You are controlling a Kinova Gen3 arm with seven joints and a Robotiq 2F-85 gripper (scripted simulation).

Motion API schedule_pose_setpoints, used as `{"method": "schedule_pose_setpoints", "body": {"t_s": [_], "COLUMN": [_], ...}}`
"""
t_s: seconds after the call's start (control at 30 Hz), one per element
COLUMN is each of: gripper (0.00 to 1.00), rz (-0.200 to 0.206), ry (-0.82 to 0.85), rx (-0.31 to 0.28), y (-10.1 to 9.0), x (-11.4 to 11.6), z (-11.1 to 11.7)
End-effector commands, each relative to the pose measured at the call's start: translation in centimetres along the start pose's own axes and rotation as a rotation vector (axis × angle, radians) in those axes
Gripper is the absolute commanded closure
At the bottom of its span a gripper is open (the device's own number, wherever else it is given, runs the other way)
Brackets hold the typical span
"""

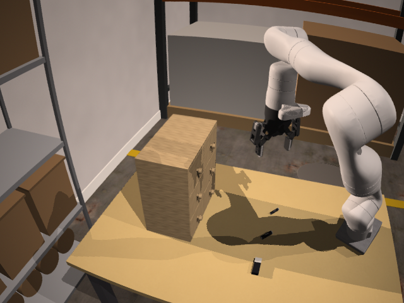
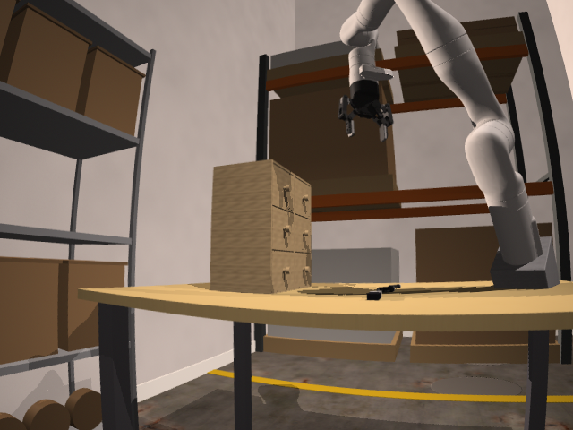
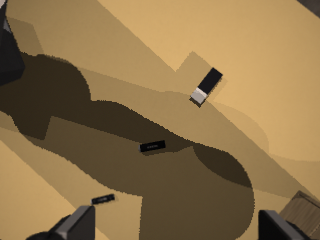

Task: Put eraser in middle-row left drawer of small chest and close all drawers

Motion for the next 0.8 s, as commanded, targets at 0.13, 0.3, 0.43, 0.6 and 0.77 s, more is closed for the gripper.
{"method": "schedule_pose_setpoints", "body": {"t_s": [0.13,0.3,0.43,0.6,0.77], "gripper": [0.00,0.00,0.00,0.00,0.00], "rz": [0.000,0.000,0.000,-0.001,-0.001], "ry": [-0.231,-0.345,-0.486,-0.640,-0.717], "rx": [0.003,0.003,0.003,0.003,0.003], "y": [0.8,1.2,1.7,2.2,2.4], "x": [0.5,0.8,1.1,1.4,1.6], "z": [-0.4,-0.5,-0.7,-0.9,-1.0]}}
Point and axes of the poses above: the point where the finger pads meet when closed, its own y axis out along the fingers, its own x axis across the jaws, z = x × y, the point moved 10 cm from there along -y, back along the fingers, and after that the axes turned 3 degrees about y, right-handed, at the moved point
